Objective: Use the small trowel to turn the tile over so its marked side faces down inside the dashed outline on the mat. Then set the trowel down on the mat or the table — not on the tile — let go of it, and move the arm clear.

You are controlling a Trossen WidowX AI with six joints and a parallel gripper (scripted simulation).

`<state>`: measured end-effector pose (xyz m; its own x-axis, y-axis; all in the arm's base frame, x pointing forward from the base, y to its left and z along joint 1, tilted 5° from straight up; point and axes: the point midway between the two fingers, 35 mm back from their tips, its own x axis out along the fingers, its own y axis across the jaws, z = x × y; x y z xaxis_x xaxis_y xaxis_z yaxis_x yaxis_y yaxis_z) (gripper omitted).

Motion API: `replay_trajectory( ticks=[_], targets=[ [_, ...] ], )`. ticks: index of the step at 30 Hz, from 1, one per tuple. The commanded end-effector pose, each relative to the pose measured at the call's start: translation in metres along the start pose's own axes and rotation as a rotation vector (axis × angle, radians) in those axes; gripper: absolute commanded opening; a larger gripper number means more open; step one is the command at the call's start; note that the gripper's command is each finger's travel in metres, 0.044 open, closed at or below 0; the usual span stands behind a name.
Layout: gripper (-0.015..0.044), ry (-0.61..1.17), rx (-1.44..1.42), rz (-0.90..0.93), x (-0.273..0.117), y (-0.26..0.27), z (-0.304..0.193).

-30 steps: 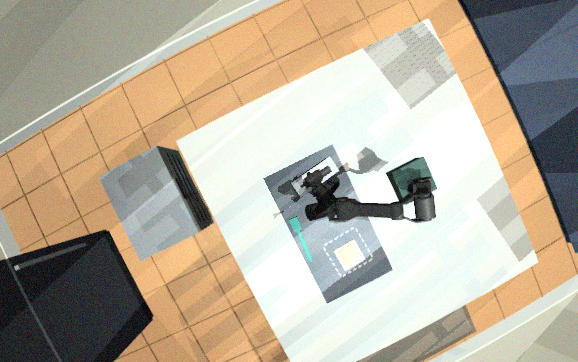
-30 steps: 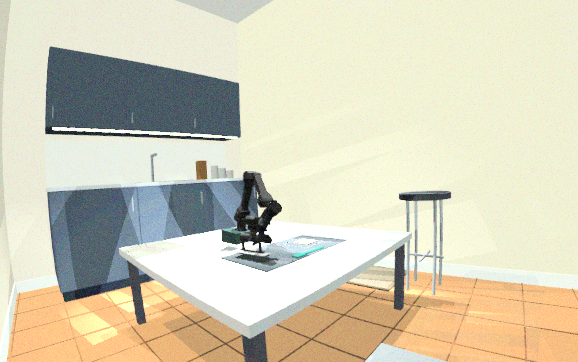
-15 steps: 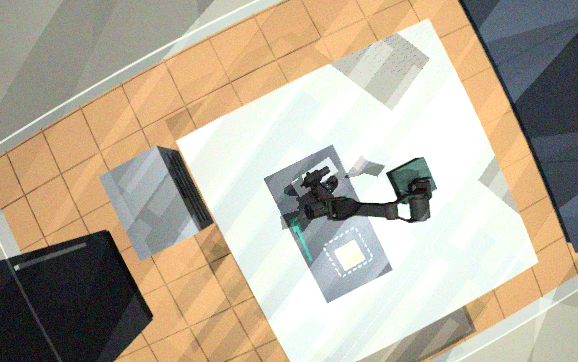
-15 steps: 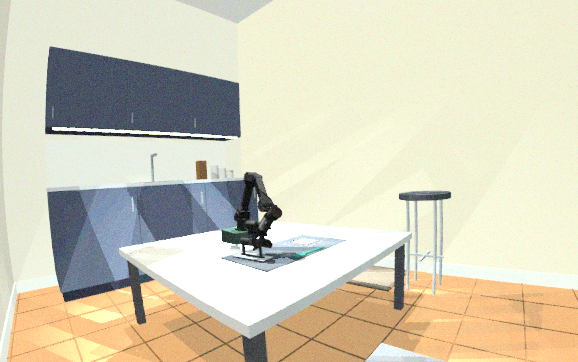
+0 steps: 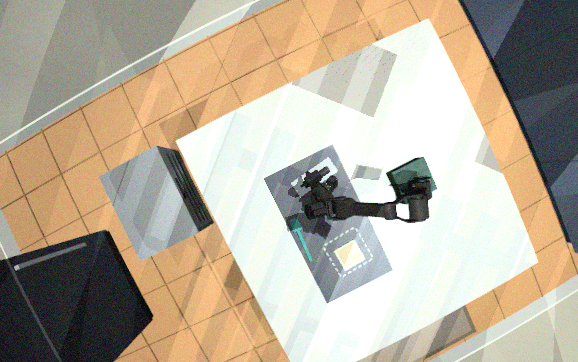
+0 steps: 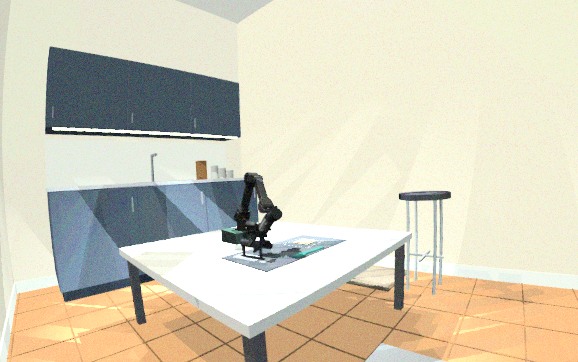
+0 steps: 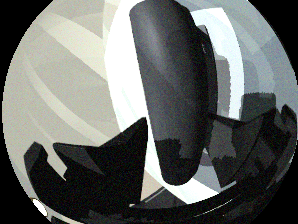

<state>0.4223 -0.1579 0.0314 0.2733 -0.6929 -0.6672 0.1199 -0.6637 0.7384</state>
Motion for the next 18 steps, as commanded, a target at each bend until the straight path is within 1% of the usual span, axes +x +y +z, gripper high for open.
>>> replay_trajectory(
  ticks=[1, 9, 11, 16, 18],
  targets=[
    [0.0300, -0.002, 0.002, 0.003, 0.000, 0.000, 0.000],
    [0.0300, -0.002, 0.002, 0.003, -0.001, 0.000, 0.000],
    [0.0300, -0.002, 0.002, 0.001, -0.012, 0.000, -0.001],
    [0.0300, 0.000, 0.001, -0.003, -0.054, -0.001, -0.001],
    [0.0300, 0.000, 0.000, -0.004, -0.060, -0.001, 0.000]
  ],
)
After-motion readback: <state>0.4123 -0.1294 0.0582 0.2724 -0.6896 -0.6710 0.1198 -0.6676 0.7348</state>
